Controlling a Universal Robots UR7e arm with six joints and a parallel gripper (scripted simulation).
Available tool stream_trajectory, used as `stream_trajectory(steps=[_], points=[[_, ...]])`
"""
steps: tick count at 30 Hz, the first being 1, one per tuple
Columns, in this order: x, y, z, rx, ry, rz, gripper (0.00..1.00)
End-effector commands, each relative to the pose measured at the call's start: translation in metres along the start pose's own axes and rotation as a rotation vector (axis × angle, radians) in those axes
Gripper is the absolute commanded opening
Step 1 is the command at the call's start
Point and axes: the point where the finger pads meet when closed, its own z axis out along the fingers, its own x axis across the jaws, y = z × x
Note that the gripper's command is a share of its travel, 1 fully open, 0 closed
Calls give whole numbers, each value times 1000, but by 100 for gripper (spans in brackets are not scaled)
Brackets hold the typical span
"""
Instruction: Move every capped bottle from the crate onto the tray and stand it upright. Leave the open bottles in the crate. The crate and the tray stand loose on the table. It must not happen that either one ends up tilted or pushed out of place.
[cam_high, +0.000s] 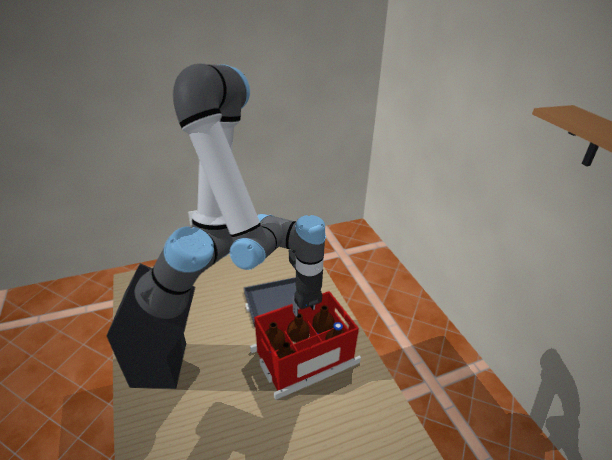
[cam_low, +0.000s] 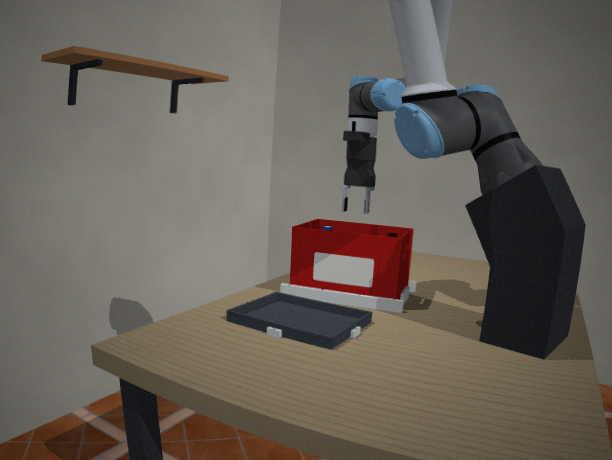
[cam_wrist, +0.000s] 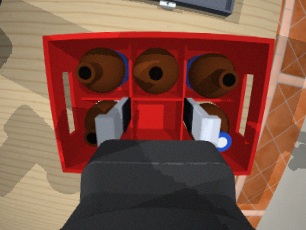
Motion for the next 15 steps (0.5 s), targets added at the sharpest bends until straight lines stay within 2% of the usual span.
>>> stream_trajectory(steps=[1,15], points=[[8,6,1,-1,1,-38,100],[39,31,4,-1,0,-192,100]])
